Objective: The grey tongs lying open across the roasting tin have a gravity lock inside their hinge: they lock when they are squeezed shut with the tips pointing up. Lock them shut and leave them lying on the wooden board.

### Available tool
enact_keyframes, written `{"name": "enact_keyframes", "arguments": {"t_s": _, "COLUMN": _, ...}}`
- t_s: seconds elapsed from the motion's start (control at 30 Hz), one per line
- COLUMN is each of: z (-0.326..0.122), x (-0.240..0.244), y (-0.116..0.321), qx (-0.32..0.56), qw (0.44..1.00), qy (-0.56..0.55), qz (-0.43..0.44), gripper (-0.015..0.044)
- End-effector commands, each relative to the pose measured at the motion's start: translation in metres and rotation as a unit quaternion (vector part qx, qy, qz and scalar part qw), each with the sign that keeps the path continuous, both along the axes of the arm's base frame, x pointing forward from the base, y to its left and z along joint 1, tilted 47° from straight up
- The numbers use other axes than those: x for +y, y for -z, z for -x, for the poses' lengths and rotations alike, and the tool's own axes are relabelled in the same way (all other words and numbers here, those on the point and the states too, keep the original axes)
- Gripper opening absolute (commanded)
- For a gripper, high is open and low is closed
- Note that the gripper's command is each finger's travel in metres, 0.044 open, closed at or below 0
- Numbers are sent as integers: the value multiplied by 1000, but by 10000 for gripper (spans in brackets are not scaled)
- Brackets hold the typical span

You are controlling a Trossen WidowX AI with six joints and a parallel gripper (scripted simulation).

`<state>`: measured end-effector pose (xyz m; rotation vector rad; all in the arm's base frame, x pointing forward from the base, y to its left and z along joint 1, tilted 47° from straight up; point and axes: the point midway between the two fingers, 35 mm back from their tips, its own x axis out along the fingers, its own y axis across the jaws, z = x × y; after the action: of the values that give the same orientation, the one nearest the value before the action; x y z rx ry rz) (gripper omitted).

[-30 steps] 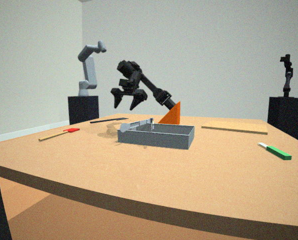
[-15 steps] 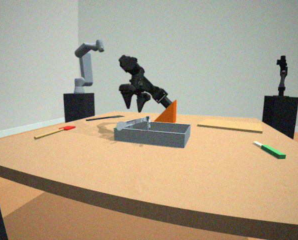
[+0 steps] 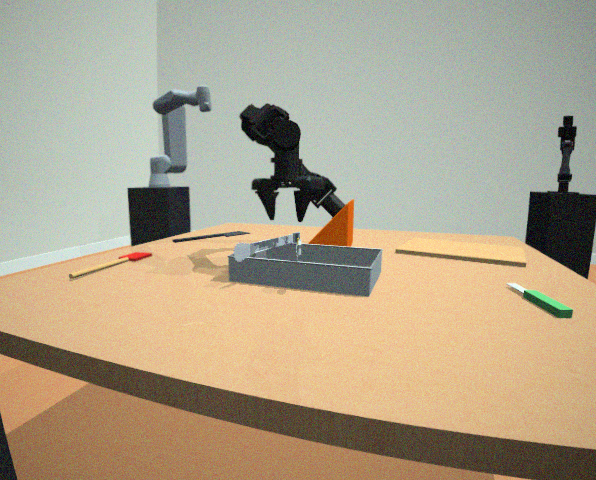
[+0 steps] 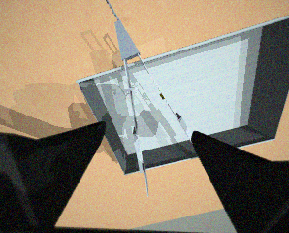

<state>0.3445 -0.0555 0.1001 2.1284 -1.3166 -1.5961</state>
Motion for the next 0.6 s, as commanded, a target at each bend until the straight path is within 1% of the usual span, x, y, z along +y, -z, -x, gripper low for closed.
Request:
{"name": "enact_keyframes", "arguments": {"t_s": 0.0, "z": 1, "x": 9, "y": 1, "qx": 195, "qw": 971, "qy": -140, "qz": 0, "gripper": 440}}
{"name": "enact_keyframes", "arguments": {"t_s": 0.27, "z": 1, "x": 9, "y": 1, "qx": 195, "qw": 971, "qy": -140, "qz": 0, "gripper": 440}}
{"name": "enact_keyframes", "arguments": {"t_s": 0.4, "z": -8, "x": 9, "y": 1, "qx": 195, "qw": 971, "qy": -139, "qz": -1, "gripper": 440}}
{"name": "enact_keyframes", "arguments": {"t_s": 0.57, "z": -9, "x": 9, "y": 1, "qx": 195, "qw": 971, "qy": -139, "qz": -1, "gripper": 440}}
